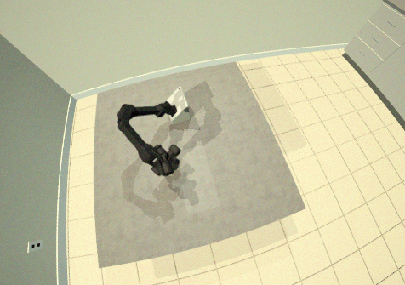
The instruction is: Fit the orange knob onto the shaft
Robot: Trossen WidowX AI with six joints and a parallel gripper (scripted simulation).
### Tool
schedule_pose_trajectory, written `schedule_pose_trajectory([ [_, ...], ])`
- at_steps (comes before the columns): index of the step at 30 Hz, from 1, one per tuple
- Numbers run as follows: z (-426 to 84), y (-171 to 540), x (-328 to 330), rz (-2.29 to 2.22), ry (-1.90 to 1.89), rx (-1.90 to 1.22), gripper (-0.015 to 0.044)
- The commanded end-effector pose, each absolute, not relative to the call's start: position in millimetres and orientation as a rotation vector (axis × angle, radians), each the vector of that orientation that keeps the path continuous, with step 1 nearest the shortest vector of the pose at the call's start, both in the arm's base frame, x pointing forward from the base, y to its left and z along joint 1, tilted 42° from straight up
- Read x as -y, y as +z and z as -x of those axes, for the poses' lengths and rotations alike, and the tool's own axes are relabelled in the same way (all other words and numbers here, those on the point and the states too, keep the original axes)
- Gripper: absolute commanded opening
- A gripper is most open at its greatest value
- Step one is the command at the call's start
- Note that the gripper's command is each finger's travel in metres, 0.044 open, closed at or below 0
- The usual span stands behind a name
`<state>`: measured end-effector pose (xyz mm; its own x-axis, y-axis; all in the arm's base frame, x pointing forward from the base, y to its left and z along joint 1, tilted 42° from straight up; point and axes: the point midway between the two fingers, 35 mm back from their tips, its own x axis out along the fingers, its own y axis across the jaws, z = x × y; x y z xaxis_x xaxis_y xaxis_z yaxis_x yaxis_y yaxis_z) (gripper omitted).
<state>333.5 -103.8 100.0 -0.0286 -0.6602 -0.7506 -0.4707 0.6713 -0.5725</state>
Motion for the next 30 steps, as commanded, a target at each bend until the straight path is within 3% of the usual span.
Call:
schedule_pose_trajectory([
  [1,-332.0,99.4,103.6,0.936,-0.190,-1.671,0.0000],
  [30,-333.5,101.7,103.2,0.936,-0.191,-1.671,0.0000],
])
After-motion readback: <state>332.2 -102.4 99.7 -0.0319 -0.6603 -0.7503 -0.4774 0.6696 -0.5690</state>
